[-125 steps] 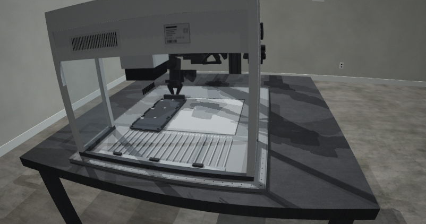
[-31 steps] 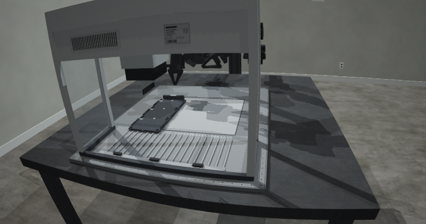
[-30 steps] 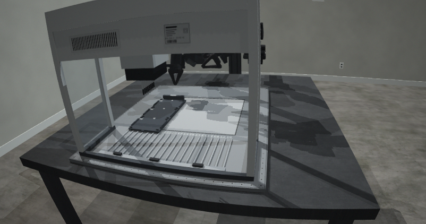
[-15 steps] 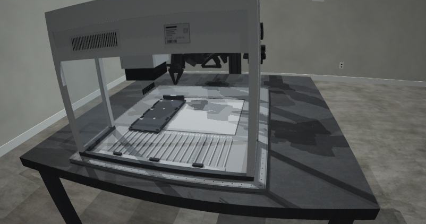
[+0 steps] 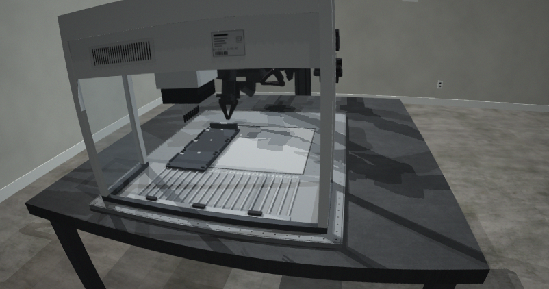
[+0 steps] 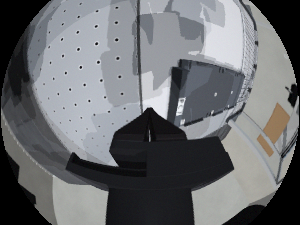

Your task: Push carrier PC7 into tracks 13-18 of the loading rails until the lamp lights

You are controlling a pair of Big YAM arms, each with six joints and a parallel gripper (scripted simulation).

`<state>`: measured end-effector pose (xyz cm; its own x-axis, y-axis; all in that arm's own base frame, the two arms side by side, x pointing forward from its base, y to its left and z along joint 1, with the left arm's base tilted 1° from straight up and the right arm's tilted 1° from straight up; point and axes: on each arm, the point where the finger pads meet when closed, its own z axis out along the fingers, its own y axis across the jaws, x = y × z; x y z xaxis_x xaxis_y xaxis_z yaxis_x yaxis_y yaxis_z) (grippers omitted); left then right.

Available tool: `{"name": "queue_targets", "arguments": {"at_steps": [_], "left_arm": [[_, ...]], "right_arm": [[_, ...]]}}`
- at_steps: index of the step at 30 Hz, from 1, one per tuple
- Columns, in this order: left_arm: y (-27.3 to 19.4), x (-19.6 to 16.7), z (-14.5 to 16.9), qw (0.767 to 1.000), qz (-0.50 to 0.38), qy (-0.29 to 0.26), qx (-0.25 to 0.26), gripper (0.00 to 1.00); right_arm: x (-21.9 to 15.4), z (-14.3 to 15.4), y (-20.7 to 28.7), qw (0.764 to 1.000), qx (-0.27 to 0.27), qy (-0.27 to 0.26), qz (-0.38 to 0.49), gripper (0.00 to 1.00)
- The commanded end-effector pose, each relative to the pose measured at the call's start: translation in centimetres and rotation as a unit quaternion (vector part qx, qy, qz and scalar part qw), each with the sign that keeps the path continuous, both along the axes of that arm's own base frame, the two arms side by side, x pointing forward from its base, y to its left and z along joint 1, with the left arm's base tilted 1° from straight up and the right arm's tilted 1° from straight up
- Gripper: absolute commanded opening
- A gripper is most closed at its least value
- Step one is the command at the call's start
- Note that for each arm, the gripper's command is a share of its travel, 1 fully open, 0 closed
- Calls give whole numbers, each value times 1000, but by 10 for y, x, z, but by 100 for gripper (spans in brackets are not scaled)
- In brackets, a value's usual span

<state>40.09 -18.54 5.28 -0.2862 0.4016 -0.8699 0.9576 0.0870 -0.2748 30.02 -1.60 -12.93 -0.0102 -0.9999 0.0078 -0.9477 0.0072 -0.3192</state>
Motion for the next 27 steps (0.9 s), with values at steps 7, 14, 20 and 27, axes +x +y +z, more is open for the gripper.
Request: {"name": "queue_targets", "arguments": {"at_steps": [7, 14, 20, 27], "left_arm": [[0, -2, 4, 999, -41, -27, 2, 100], [0, -3, 4, 999, -41, -28, 2, 100], [-1, -3, 4, 999, -41, -28, 1, 100], [-1, -3, 4, 999, -41, -28, 1, 100]], "right_arm": [[17, -14, -5, 1000, -2, -22, 2, 0], [14, -21, -4, 1000, -2, -16, 2, 0], [23, -23, -1, 1000, 0, -8, 2, 0], [38, -23, 2, 1000, 0, -8, 7, 0]]}}
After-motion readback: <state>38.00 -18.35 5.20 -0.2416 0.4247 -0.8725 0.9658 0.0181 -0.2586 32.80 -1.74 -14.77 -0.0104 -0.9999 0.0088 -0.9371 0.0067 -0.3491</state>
